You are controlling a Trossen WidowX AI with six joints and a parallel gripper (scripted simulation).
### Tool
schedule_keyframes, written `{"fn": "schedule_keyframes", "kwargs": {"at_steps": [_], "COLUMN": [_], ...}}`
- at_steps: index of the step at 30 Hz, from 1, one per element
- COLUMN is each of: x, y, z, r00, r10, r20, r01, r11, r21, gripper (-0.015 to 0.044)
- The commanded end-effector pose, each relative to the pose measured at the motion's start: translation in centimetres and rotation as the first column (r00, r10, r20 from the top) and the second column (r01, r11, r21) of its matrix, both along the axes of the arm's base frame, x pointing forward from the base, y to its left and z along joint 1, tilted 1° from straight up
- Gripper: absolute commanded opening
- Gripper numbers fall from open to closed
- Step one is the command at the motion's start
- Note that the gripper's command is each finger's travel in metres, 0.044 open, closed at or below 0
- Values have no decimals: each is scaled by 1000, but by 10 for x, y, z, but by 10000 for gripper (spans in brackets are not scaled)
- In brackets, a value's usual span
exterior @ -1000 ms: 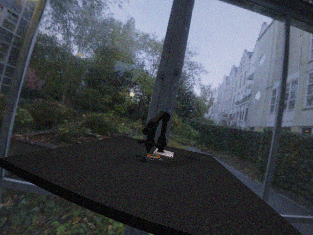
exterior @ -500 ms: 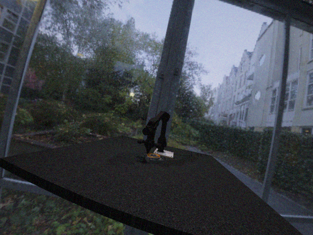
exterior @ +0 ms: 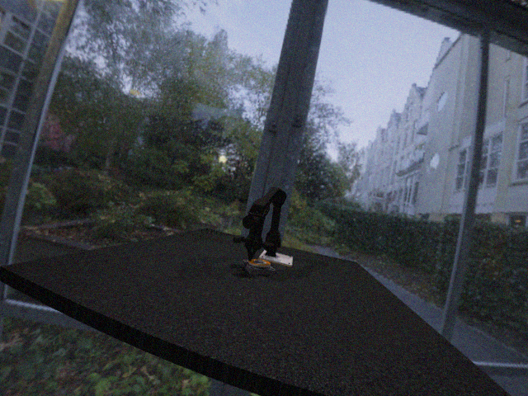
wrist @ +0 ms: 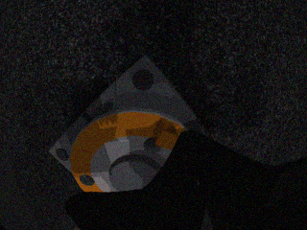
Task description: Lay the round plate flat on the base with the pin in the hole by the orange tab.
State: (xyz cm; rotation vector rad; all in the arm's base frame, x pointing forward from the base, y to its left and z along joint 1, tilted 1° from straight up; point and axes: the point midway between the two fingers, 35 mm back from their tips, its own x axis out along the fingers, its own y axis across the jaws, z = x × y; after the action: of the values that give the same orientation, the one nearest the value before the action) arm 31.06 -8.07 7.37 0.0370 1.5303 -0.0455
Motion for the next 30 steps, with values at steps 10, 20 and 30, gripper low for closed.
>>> {"fn": "schedule_keyframes", "kwargs": {"at_steps": [10,20,30], "x": [13,18,20], "y": [15,24,35], "z": [3,5,6], "r00": [1000,1000,1000], "r10": [0,0,0], "r20": [4,5,5], "r01": [0,0,0], "r11": [1000,1000,1000], "r21": [7,8,9], "gripper": [0,0,0]}}
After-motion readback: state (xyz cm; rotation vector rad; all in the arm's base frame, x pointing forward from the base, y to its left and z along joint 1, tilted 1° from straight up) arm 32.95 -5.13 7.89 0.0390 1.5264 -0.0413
